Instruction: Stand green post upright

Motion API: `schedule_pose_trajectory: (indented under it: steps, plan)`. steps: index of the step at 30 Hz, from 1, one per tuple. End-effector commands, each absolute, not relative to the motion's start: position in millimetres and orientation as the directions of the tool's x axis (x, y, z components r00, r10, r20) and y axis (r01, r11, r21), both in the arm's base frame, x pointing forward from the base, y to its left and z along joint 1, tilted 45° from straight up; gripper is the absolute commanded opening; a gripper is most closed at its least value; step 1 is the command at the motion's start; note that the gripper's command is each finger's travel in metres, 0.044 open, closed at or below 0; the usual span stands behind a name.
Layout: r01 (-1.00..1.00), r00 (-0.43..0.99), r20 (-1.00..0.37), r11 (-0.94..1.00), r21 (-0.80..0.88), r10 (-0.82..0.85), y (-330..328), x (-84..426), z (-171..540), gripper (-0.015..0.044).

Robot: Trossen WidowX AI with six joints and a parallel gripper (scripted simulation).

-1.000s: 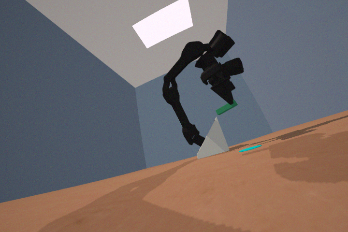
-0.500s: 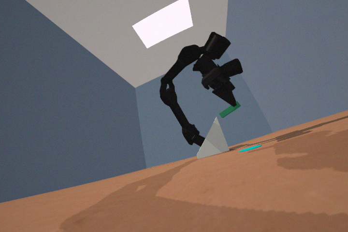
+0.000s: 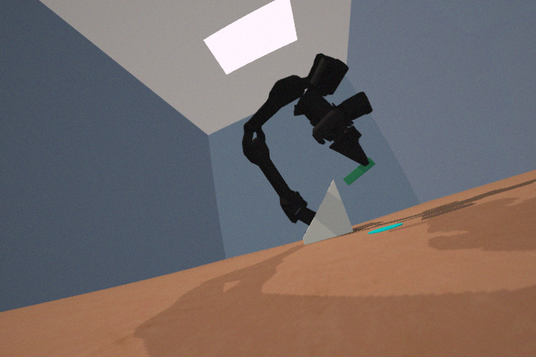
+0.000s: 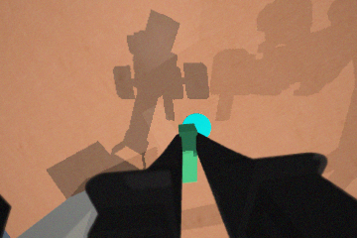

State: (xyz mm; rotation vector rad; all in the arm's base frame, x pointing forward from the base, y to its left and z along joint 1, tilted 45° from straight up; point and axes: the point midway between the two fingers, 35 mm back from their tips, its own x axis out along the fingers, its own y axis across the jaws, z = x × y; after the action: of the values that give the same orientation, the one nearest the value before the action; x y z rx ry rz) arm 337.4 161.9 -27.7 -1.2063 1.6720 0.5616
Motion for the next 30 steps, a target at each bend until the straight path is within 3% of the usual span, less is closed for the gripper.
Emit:
schedule_pose_trajectory:
  steps: [1,30]
  plan:
    - [-0.899,-0.045,-0.903,0.412,-0.15,-0.427,161.7,337.0,-26.5,0.0023]
    - [-0.892,-0.026,-0.974,0.445,-0.078,-0.224,158.6,338.8,-35.8,0.0023]
